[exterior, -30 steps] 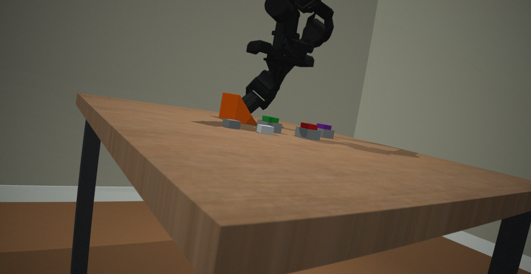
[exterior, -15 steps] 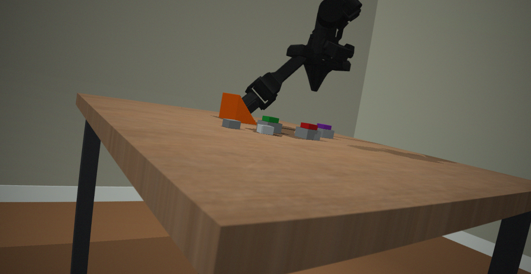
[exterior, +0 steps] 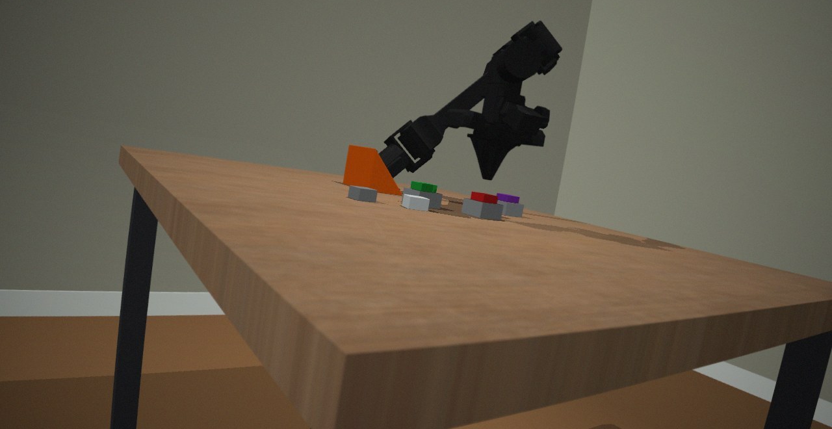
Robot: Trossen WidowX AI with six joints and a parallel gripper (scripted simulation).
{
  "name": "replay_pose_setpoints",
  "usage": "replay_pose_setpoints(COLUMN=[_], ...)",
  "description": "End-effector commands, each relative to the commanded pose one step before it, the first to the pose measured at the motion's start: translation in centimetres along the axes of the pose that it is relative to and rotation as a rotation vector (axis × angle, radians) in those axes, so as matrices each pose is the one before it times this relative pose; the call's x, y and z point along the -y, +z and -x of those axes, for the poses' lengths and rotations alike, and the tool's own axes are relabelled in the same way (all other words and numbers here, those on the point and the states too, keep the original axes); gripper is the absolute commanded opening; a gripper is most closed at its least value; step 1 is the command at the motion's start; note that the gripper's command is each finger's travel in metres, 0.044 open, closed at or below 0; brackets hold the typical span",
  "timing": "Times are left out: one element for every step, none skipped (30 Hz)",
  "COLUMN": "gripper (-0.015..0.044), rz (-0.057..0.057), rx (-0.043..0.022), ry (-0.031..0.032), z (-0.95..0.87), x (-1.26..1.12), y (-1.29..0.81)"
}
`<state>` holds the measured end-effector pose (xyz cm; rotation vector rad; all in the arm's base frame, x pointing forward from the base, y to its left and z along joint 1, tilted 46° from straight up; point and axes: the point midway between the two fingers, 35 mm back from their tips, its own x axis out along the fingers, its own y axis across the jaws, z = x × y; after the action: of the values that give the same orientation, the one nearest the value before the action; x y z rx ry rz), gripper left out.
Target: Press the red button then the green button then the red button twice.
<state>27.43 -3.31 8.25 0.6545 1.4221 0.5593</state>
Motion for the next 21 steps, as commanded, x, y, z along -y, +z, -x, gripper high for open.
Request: replay_pose_setpoints(gripper=[0.0020,0.0020,0.0020,0.0020,0.0020,0.0020,0.0020,0.0020,0.0020,0.0020,0.0020,0.0020,0.0020,0.0020,0.0020,0.0020,0.0020,0.0020,0.0020,0.0020,0.0020], rz=[-0.0039,0.0000,0.0000,0.0000,0.0000,0.0000,0.0000,0.0000,0.0000,0.0000,0.0000,0.0000,0.0000,0.0000,0.0000,0.0000,0.0000,0.0000,0.0000,0.0000,0.0000], rx=[0.00076,0.00004,0.00004,0.00004,0.00004,0.00003,0.00003,0.00003,0.00002,0.00002,0.00002,0.00001,0.00001,0.00000,0.00000,0.00000,0.00000,0.00000,0.00000,0.00000,0.00000], ry=[0.00563,0.00001,0.00002,0.00003,0.00005,0.00006,0.00008,0.00009,0.00011,0.00012,0.00014,0.00015,0.00016,0.00018,0.00019,0.00017,0.00011,0.00004,0.00000,0.00000,0.00000], z=[-0.754,-0.163,-0.162,-0.162,-0.162,-0.162,-0.162,-0.161,-0.161,-0.161,-0.161,-0.161,-0.160,-0.160,-0.160,-0.130,-0.078,-0.026,0.000,0.000,0.000], x=[-0.163,0.000,0.000,-0.001,-0.001,-0.002,-0.002,-0.003,-0.003,-0.004,-0.004,-0.004,-0.005,-0.005,-0.006,-0.005,-0.003,-0.001,0.000,0.000,0.000], y=[-0.028,0.004,0.003,0.002,0.001,0.001,0.000,-0.001,-0.002,-0.003,-0.004,-0.005,-0.006,-0.007,-0.008,-0.008,-0.005,-0.002,0.000,0.000,0.000])
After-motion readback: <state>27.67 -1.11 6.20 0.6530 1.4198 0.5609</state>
